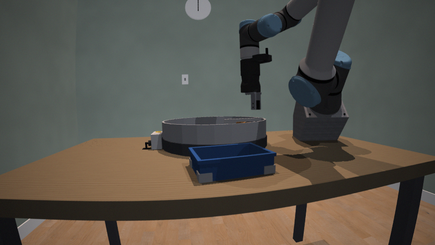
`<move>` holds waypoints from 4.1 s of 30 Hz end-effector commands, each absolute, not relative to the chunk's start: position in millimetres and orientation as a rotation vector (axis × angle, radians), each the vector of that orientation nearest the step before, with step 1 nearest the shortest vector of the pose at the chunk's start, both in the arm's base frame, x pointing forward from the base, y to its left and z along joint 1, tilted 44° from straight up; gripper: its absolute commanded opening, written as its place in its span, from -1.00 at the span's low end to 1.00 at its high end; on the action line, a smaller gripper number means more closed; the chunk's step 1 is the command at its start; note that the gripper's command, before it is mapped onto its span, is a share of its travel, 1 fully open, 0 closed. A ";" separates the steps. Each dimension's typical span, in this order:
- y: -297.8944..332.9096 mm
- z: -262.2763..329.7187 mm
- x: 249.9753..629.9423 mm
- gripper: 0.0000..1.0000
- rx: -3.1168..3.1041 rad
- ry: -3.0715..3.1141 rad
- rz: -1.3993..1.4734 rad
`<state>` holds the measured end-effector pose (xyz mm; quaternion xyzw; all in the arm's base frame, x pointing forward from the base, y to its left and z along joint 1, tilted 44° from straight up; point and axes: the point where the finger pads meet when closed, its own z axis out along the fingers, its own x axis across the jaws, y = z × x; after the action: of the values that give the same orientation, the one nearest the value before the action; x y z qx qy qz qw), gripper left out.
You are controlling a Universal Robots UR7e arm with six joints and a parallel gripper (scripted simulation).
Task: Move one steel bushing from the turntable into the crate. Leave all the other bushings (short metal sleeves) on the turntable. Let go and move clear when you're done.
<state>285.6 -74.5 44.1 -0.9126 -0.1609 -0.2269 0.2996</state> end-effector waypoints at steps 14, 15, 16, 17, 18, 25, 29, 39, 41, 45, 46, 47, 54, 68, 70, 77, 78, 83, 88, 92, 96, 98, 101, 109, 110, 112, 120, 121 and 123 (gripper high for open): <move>-74.9 44.1 285.6 -0.10 -2.424 -0.427 -0.603; -74.9 44.1 285.6 -0.10 -2.424 -0.427 -0.603; -74.9 44.1 285.6 -0.10 -2.424 -0.427 -0.603; -74.9 44.1 285.6 -0.10 -2.424 -0.427 -0.603; -74.9 44.1 285.6 -0.10 -2.424 -0.427 -0.603; -74.9 44.1 285.6 -0.10 -2.424 -0.427 -0.603; -74.9 44.1 285.6 -0.10 -2.424 -0.427 -0.603; -74.9 44.1 285.6 -0.10 -2.424 -0.427 -0.603; -73.0 42.0 286.6 -0.10 -2.423 -0.427 -0.603; -65.1 33.4 290.4 -0.10 -2.422 -0.427 -0.602; -65.1 33.4 290.4 -0.10 -2.422 -0.427 -0.602; -65.1 33.4 290.4 -0.10 -2.422 -0.427 -0.602; -65.1 33.4 290.4 -0.10 -2.422 -0.427 -0.602; -57.0 23.9 294.4 -0.10 -2.423 -0.427 -0.603; -57.0 23.9 294.4 -0.10 -2.423 -0.427 -0.603; -52.9 18.8 296.6 -0.10 -2.425 -0.428 -0.603; -51.0 16.6 297.6 -0.10 -2.425 -0.427 -0.603; -49.0 14.4 298.5 -0.10 -2.425 -0.427 -0.603; -49.0 14.4 298.5 -0.10 -2.425 -0.427 -0.603; -49.5 15.2 298.3 -0.10 -2.426 -0.428 -0.604; -44.3 12.7 299.7 -0.10 -2.419 -0.427 -0.601; -44.3 12.7 299.7 -0.10 -2.419 -0.427 -0.601; -44.3 12.7 299.7 -0.10 -2.419 -0.427 -0.601; -46.1 13.3 299.6 -0.10 -2.423 -0.427 -0.603; -45.7 13.1 299.5 -0.10 -2.422 -0.427 -0.602; -44.8 12.7 299.4 -0.10 -2.420 -0.427 -0.602; -44.4 12.5 299.4 -0.10 -2.419 -0.427 -0.601; -44.4 12.5 299.4 -0.10 -2.419 -0.427 -0.601; -44.4 12.5 299.4 -0.10 -2.419 -0.427 -0.601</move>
<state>299.5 -46.0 13.2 -0.9126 -0.1609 -0.2270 0.2996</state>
